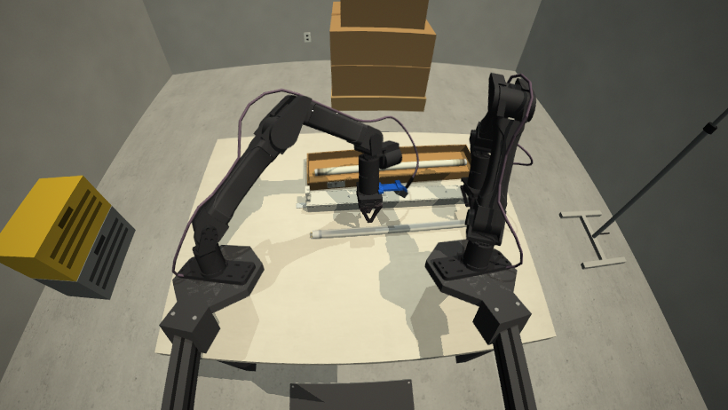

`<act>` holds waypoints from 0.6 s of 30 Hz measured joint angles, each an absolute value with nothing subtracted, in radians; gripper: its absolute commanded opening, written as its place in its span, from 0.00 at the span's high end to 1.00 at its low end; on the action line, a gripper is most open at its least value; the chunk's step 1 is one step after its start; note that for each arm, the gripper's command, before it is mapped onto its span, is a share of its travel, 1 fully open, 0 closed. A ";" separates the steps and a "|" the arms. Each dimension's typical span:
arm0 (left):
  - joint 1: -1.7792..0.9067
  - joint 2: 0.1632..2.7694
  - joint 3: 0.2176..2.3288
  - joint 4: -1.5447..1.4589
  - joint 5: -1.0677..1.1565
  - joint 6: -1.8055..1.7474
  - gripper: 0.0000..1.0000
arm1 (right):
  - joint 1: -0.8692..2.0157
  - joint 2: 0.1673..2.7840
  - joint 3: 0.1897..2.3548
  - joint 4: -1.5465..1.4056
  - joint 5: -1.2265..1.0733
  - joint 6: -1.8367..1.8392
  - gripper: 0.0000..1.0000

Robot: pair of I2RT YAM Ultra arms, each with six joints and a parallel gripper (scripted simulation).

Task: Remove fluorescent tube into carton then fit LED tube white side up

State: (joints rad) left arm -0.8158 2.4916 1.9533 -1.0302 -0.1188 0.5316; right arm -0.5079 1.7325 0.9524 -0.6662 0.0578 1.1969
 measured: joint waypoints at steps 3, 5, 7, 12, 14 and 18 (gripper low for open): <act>-0.816 2.492 1.953 -1.030 -0.119 0.532 0.51 | -0.506 1.732 0.952 -0.666 0.059 1.198 0.51; -0.816 2.492 1.949 -1.027 -0.119 0.533 0.51 | -0.506 1.733 0.952 -0.666 0.059 1.199 0.51; -0.816 2.492 1.949 -1.027 -0.119 0.533 0.51 | -0.506 1.732 0.952 -0.666 0.059 1.200 0.51; -0.813 2.508 1.926 -0.992 -0.118 0.537 0.51 | -0.508 1.761 0.933 -0.619 0.059 1.200 0.51; -0.809 2.524 1.922 -0.984 -0.118 0.538 0.51 | -0.510 1.780 0.926 -0.606 0.059 1.200 0.51; -0.809 2.533 1.923 -0.979 -0.118 0.540 0.51 | -0.510 1.795 0.925 -0.586 0.059 1.199 0.51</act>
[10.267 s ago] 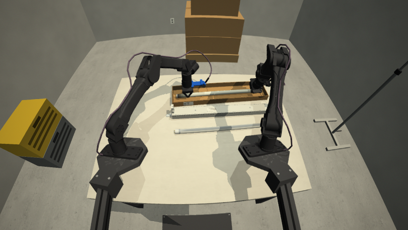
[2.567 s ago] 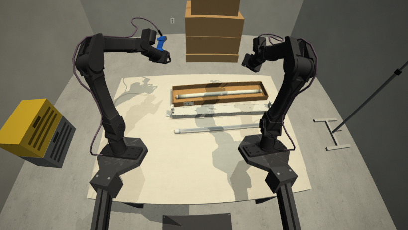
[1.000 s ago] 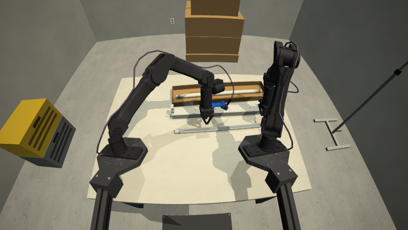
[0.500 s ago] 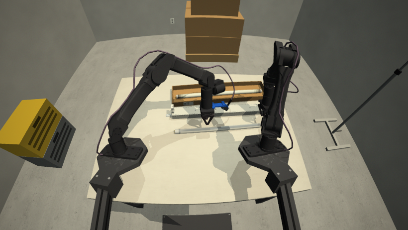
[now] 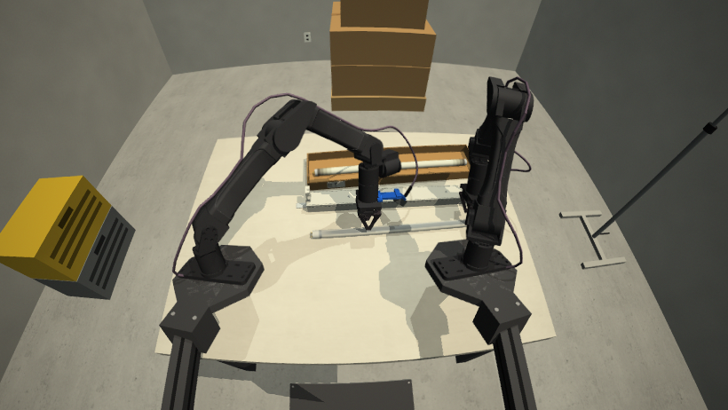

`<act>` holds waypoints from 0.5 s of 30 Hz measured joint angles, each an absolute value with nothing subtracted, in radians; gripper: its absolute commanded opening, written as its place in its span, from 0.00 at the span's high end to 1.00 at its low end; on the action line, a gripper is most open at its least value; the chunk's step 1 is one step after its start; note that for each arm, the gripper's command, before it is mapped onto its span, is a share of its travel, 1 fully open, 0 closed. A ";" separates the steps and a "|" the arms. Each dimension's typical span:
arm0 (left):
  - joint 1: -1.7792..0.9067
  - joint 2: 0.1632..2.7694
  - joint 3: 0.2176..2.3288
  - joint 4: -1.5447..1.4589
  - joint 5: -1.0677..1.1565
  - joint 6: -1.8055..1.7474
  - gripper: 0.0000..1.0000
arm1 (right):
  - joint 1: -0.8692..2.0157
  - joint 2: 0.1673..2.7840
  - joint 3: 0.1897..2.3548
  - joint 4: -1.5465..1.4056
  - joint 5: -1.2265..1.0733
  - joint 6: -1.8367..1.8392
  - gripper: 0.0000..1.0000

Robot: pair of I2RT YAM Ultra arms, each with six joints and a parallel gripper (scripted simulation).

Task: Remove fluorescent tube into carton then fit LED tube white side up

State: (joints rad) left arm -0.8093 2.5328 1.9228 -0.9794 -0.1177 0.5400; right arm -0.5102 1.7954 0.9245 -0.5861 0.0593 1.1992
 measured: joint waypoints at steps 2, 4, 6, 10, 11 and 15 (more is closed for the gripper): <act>-0.808 2.533 1.916 -0.959 -0.118 0.541 0.51 | -0.511 1.805 0.917 -0.559 0.059 1.198 0.51; -0.805 2.541 1.909 -0.941 -0.118 0.543 0.51 | -0.513 1.821 0.909 -0.535 0.059 1.196 0.51; -0.805 2.552 1.902 -0.927 -0.118 0.544 0.51 | -0.514 1.841 0.901 -0.513 0.059 1.195 0.51; -0.798 2.575 1.892 -0.899 -0.118 0.547 0.51 | -0.516 1.879 0.892 -0.474 0.059 1.194 0.51; -0.797 2.578 1.890 -0.896 -0.119 0.547 0.51 | -0.517 1.883 0.892 -0.471 0.059 1.194 0.51; -0.799 2.572 1.890 -0.892 -0.119 0.548 0.51 | -0.516 1.874 0.898 -0.469 0.059 1.194 0.51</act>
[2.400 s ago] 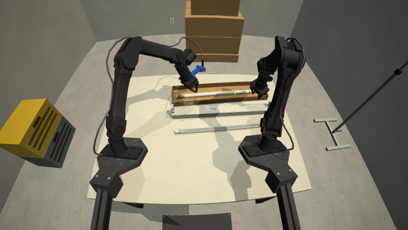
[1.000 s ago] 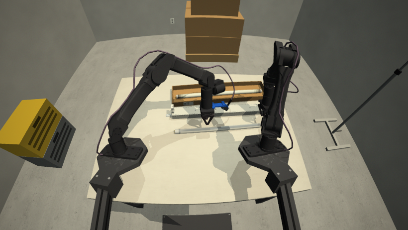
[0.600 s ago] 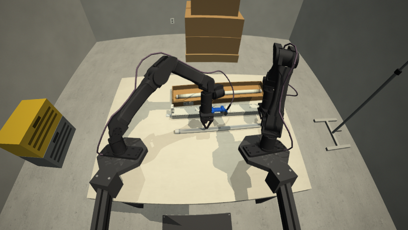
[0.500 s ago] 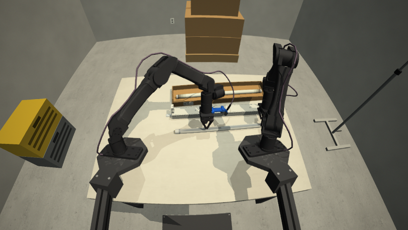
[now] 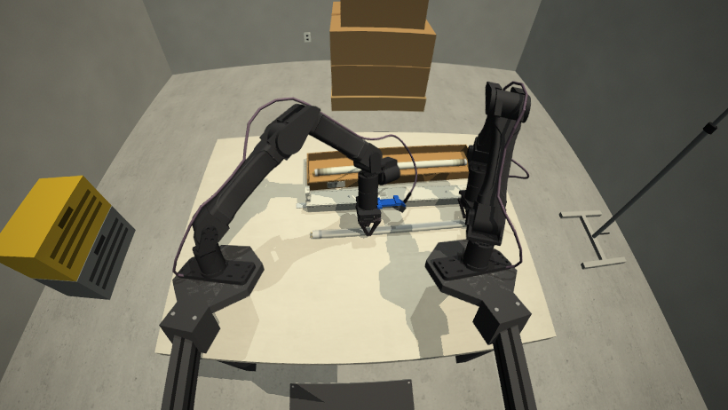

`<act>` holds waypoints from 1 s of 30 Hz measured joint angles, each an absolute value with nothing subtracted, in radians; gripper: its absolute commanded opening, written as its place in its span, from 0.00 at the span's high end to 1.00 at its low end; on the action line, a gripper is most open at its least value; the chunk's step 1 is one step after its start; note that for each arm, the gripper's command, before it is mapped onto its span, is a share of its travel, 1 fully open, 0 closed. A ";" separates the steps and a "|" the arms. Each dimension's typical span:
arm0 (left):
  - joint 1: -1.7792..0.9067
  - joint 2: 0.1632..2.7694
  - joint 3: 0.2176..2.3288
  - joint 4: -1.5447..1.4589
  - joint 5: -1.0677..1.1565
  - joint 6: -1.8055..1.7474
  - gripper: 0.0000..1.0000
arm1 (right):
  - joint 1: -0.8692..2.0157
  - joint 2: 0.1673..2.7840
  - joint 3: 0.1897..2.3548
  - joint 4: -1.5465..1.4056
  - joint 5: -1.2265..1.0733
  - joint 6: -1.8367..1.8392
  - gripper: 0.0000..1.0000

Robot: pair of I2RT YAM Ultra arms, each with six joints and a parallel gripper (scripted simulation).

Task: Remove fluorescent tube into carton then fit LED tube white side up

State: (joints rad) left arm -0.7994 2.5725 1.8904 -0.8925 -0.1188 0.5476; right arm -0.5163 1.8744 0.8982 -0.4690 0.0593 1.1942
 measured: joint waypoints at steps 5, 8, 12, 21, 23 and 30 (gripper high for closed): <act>-0.799 2.572 1.893 -0.888 -0.119 0.548 0.51 | -0.516 1.876 0.890 -0.460 0.059 1.194 0.51; -0.799 2.572 1.893 -0.888 -0.117 0.548 0.89 | -0.516 1.875 0.893 -0.459 0.059 1.194 0.51; -0.799 2.571 1.893 -0.886 -0.118 0.548 0.89 | -0.516 1.875 0.892 -0.459 0.059 1.194 0.51; -0.799 2.571 1.893 -0.886 -0.118 0.548 0.89 | -0.516 1.875 0.892 -0.459 0.059 1.194 0.51; -0.799 2.571 1.893 -0.886 -0.118 0.548 0.89 | -0.516 1.875 0.892 -0.459 0.059 1.194 0.89; -0.799 2.571 1.893 -0.886 -0.118 0.548 0.89 | -0.516 1.874 0.892 -0.460 0.060 1.194 0.89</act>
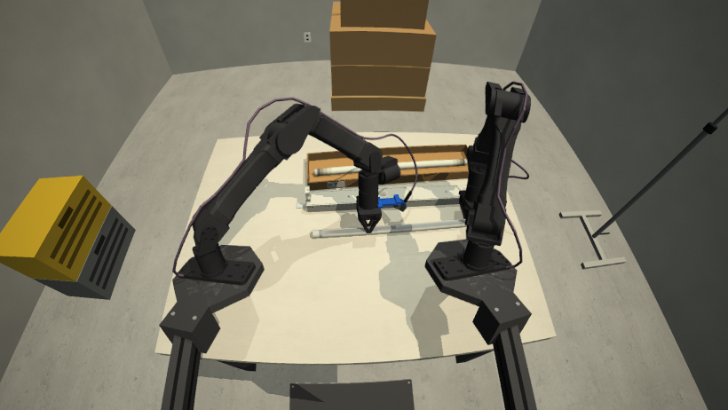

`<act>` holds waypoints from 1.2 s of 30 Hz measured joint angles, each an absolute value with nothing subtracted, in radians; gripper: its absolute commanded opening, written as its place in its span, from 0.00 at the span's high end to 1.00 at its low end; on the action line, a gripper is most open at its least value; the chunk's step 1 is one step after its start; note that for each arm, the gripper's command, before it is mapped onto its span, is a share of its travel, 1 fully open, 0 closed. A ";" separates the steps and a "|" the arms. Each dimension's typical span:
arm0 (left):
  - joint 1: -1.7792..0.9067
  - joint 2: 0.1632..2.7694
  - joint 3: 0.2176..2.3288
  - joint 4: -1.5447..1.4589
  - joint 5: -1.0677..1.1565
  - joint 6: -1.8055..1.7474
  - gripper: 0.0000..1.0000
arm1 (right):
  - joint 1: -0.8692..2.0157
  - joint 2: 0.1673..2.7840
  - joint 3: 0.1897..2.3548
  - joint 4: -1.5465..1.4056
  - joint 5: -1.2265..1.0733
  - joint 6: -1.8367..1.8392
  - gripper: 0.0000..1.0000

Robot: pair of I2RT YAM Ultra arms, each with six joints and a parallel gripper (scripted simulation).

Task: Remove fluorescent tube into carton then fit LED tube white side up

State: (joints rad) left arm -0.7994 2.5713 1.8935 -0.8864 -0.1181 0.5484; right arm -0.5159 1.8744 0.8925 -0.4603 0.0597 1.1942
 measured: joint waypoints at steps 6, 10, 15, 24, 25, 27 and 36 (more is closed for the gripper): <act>-0.799 2.571 1.893 -0.886 -0.118 0.548 0.89 | -0.516 1.874 0.892 -0.460 0.060 1.194 0.89; -0.799 2.571 1.893 -0.886 -0.118 0.548 0.89 | -0.516 1.874 0.892 -0.460 0.060 1.194 0.89; -0.799 2.571 1.893 -0.886 -0.118 0.548 0.89 | -0.516 1.874 0.892 -0.461 0.060 1.194 0.89; -0.800 2.568 1.890 -0.888 -0.117 0.546 0.89 | -0.516 1.865 0.889 -0.469 0.059 1.194 0.89; -0.801 2.567 1.890 -0.889 -0.118 0.546 0.89 | -0.516 1.863 0.889 -0.471 0.059 1.194 0.89; -0.801 2.566 1.890 -0.889 -0.118 0.545 0.89 | -0.516 1.860 0.889 -0.471 0.059 1.194 0.89; -0.803 2.558 1.888 -0.893 -0.118 0.543 0.89 | -0.517 1.852 0.889 -0.479 0.059 1.193 0.89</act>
